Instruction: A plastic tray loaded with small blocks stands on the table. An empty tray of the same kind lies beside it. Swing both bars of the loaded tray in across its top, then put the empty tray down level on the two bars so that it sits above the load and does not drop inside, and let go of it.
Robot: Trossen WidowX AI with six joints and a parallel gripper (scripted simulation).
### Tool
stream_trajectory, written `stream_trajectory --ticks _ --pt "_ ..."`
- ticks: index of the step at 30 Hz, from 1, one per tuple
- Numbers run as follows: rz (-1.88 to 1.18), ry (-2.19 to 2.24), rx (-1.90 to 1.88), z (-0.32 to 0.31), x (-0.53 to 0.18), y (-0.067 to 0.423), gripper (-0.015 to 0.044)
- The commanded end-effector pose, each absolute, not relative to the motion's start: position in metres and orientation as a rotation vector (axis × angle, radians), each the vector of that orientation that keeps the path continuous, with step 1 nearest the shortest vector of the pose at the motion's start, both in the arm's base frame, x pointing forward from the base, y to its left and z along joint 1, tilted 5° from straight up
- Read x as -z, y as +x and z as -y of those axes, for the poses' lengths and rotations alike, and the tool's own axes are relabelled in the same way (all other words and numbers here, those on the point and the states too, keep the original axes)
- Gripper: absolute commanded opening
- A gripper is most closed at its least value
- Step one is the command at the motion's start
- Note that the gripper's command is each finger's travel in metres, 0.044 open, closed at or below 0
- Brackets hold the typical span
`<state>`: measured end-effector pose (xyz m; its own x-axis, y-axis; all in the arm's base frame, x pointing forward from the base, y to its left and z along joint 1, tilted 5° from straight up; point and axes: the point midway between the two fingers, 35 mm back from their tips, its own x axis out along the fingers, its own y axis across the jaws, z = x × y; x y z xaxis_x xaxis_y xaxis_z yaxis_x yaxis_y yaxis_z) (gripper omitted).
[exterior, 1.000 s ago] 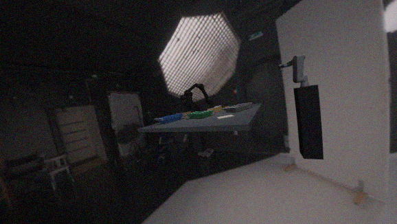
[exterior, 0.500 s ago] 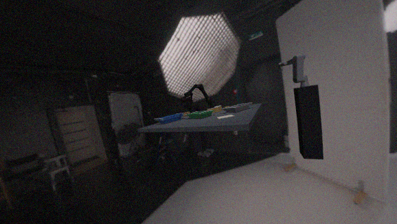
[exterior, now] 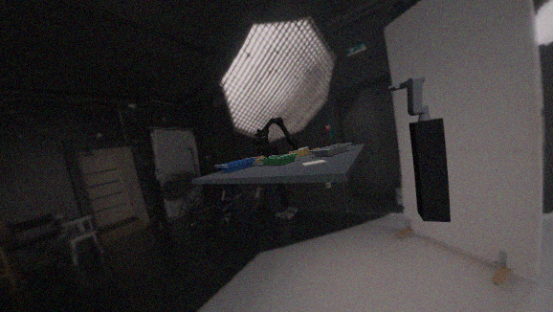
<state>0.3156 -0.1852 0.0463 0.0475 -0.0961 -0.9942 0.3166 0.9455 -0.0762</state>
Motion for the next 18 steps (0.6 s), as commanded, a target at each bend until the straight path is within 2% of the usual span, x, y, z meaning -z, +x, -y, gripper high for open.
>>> stream_trajectory --ticks 1,18 --pt "-1.477 0.184 0.312 0.175 -0.063 0.321 0.0081" --pt "-1.476 0.187 0.309 0.135 -0.064 0.334 0.0081"
